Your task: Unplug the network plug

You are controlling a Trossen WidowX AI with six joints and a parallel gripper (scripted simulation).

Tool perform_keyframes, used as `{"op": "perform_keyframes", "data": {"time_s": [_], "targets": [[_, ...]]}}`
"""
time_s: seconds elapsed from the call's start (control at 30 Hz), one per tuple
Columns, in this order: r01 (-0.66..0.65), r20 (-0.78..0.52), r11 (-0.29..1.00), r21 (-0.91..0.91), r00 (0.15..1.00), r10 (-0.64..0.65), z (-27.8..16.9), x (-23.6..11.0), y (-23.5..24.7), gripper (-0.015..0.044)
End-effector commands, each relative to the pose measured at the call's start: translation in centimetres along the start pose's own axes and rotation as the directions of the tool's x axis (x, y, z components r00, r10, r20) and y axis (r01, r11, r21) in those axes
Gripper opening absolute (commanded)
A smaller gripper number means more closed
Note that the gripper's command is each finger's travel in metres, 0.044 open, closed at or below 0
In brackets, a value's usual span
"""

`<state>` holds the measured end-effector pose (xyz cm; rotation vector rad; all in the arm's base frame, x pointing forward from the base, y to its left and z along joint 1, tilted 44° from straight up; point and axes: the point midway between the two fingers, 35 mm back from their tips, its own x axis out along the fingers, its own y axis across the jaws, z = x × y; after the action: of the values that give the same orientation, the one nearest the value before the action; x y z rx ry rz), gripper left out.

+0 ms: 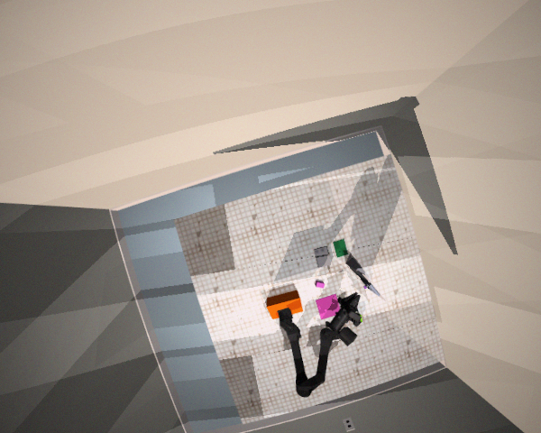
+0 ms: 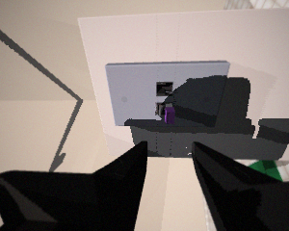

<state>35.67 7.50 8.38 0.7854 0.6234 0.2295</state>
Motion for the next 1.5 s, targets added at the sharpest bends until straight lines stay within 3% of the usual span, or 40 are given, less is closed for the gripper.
{"op": "perform_keyframes", "data": {"time_s": [0.0, 1.27, 1.33, 1.47], "targets": [[0.004, 0.001, 1.000, 0.005, 1.000, -0.004, 0.2, 0.6, -0.1, 0.0156], [0.002, 0.003, 1.000, 0.005, 1.000, -0.002, 1.3, 5.2, -0.2, 0.0156], [0.002, 0.003, 1.000, 0.005, 1.000, -0.002, 1.3, 5.2, -0.2, 0.0104], [0.002, 0.003, 1.000, 0.005, 1.000, -0.002, 1.3, 5.2, -0.2, 0.0077]]}}
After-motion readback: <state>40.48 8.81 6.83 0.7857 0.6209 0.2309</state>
